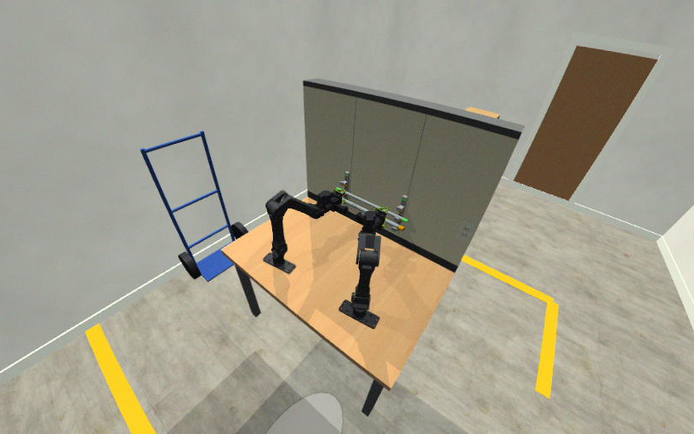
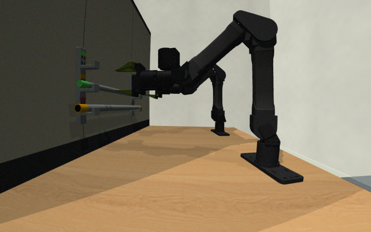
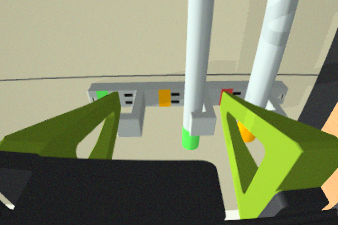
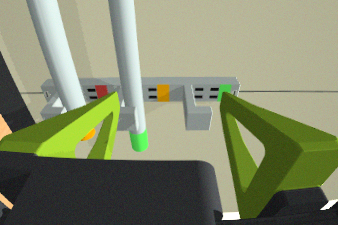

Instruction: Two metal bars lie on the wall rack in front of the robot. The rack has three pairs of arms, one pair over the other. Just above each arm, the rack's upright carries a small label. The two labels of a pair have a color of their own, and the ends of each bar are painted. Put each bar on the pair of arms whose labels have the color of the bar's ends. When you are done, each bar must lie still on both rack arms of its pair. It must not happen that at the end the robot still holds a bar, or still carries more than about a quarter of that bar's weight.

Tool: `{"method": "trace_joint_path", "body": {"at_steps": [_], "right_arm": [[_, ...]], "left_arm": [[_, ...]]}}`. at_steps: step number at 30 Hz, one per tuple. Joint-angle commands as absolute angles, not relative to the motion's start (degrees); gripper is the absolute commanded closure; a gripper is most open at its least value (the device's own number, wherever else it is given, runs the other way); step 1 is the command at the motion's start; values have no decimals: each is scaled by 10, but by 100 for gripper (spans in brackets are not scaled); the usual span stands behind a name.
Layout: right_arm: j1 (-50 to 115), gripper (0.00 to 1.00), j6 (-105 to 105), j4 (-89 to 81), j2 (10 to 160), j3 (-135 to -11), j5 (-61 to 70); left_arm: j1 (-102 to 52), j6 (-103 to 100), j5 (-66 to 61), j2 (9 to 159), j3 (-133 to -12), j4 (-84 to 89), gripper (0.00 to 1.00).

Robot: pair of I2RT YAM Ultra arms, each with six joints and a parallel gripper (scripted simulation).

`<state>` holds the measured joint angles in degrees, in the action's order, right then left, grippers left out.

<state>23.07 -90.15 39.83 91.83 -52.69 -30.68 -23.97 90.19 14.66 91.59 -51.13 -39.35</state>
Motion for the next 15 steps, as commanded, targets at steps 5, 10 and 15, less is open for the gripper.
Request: {"method": "trace_joint_path", "body": {"at_steps": [5,10,15], "right_arm": [[225,28,-900,428,935,-506,-302],[224,31,-899,447,944,-496,-301],[223,34,-899,466,954,-487,-300]], "left_arm": [[-241,900,149,927,-497,-429,29],[-242,900,150,937,-488,-448,32],[-242,900,150,948,-480,-468,35]]}}
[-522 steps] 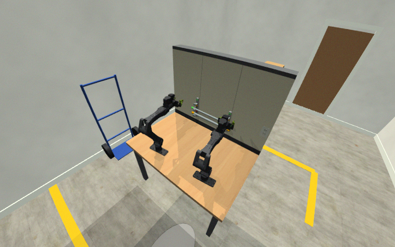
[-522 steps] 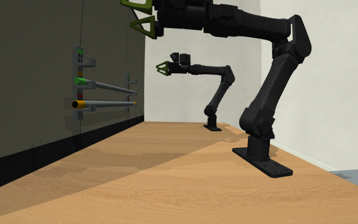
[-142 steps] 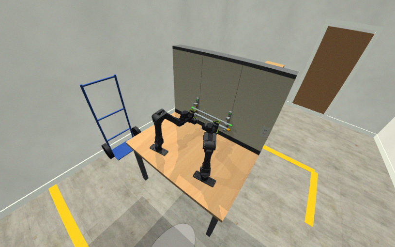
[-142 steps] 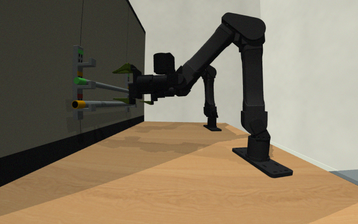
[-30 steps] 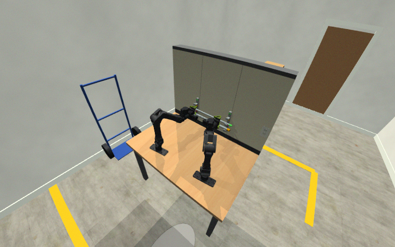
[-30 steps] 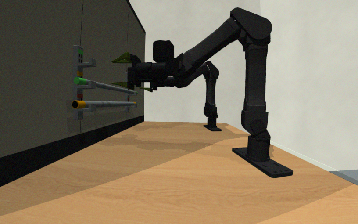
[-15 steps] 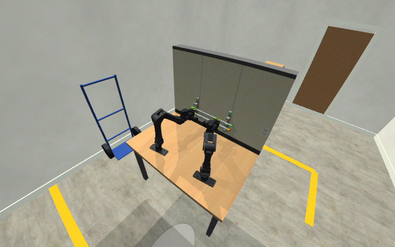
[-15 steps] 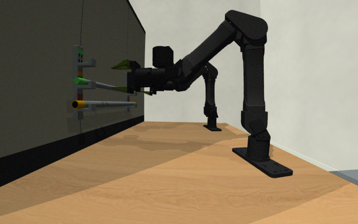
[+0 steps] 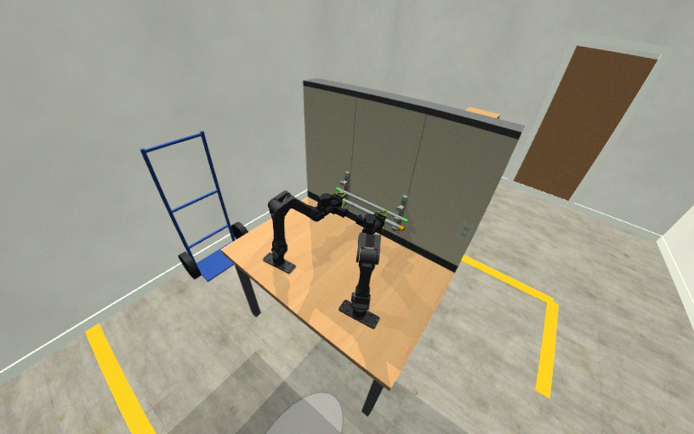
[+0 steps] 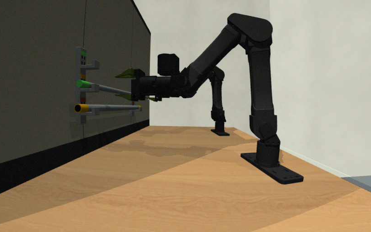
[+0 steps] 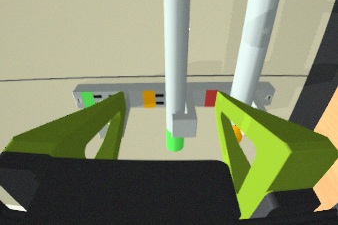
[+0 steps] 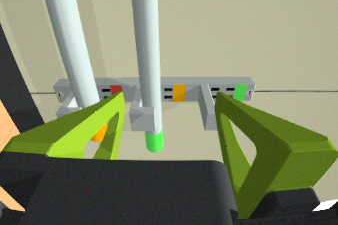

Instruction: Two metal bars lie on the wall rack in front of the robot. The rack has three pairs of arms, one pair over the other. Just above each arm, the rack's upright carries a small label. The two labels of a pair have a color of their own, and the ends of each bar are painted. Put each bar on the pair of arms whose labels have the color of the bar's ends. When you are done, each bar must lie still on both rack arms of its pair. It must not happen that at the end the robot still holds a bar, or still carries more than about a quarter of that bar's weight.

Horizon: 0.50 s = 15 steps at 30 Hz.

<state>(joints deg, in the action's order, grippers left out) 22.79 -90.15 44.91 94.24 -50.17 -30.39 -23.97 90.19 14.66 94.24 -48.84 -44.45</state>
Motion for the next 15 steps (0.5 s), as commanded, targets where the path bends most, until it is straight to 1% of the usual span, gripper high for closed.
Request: {"method": "trace_joint_path", "body": {"at_steps": [1,3,15], "right_arm": [[223,34,-899,470,956,-485,-300],[222,35,-899,478,961,-482,-299],[213,35,-900,478,980,-502,-290]], "left_arm": [[-242,900,150,950,-478,-472,35],[-243,900,151,955,-475,-479,36],[-238,900,146,976,-497,-479,36]]}}
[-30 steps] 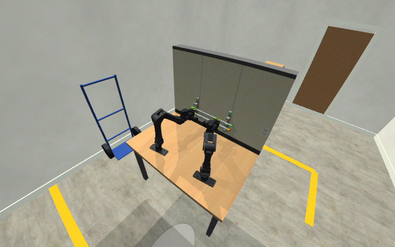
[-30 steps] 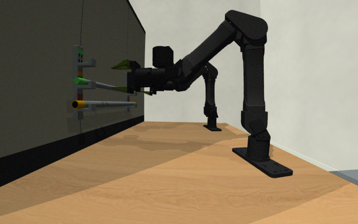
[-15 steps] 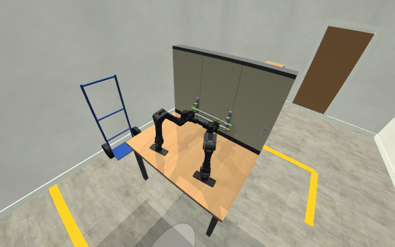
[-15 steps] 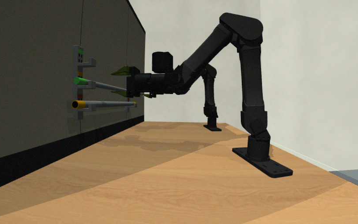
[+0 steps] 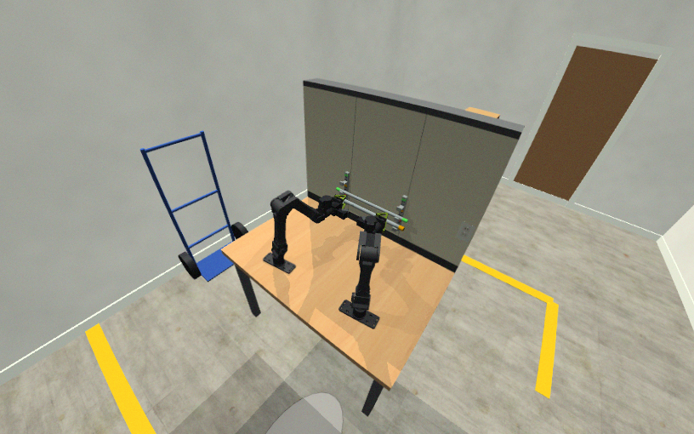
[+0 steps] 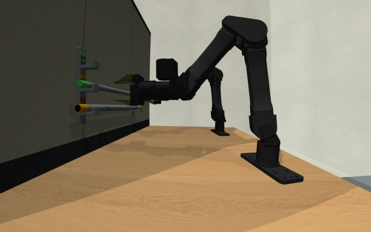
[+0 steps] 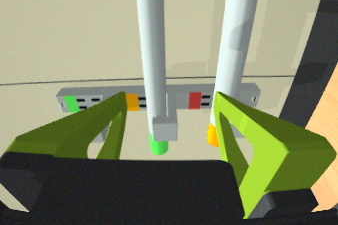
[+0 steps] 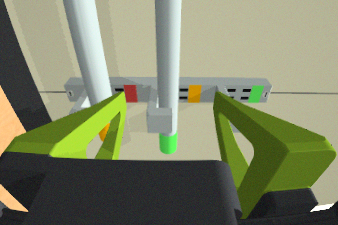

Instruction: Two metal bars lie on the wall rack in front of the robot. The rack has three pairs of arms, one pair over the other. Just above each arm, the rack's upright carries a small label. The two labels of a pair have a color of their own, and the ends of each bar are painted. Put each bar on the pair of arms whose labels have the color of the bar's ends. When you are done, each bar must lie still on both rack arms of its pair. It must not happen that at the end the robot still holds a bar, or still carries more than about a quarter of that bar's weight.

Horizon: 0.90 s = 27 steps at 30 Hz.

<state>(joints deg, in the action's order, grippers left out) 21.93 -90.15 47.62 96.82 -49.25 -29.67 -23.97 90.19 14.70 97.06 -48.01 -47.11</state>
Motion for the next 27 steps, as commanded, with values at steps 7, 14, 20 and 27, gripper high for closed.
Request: {"method": "trace_joint_path", "body": {"at_steps": [7,14,20,27], "right_arm": [[209,35,-900,476,989,-513,-286],[203,35,-900,474,1001,-527,-280],[198,35,-900,472,1012,-541,-276],[194,35,-900,469,1021,-552,-272]], "left_arm": [[-236,900,144,985,-508,-477,36],[-233,900,141,999,-525,-474,36],[-230,900,138,1011,-540,-472,36],[-228,900,136,1021,-552,-469,36]]}}
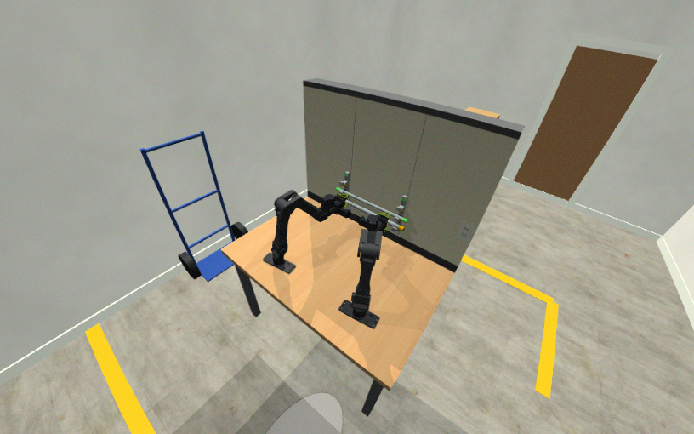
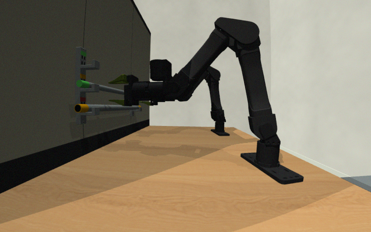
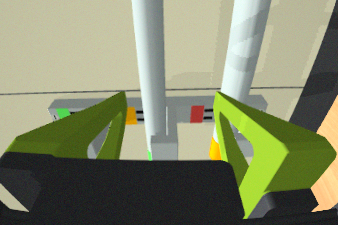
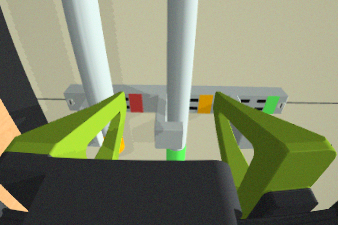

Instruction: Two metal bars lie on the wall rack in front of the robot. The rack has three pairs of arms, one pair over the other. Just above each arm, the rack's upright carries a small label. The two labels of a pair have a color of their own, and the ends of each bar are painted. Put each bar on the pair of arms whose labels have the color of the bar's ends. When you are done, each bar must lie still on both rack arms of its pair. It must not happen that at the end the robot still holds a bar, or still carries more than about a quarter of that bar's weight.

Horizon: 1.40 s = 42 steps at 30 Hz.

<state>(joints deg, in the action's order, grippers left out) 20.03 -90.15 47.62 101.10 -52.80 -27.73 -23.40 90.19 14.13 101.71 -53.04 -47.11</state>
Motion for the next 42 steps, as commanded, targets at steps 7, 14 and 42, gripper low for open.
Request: {"method": "trace_joint_path", "body": {"at_steps": [7,14,42], "right_arm": [[189,35,-900,466,1034,-568,-266],[186,35,-900,463,1043,-580,-263],[175,51,-900,454,1071,-617,-252]], "left_arm": [[-226,900,134,1035,-570,-465,36],[-224,900,132,1045,-583,-463,36],[-218,900,127,1075,-623,-452,52]]}}
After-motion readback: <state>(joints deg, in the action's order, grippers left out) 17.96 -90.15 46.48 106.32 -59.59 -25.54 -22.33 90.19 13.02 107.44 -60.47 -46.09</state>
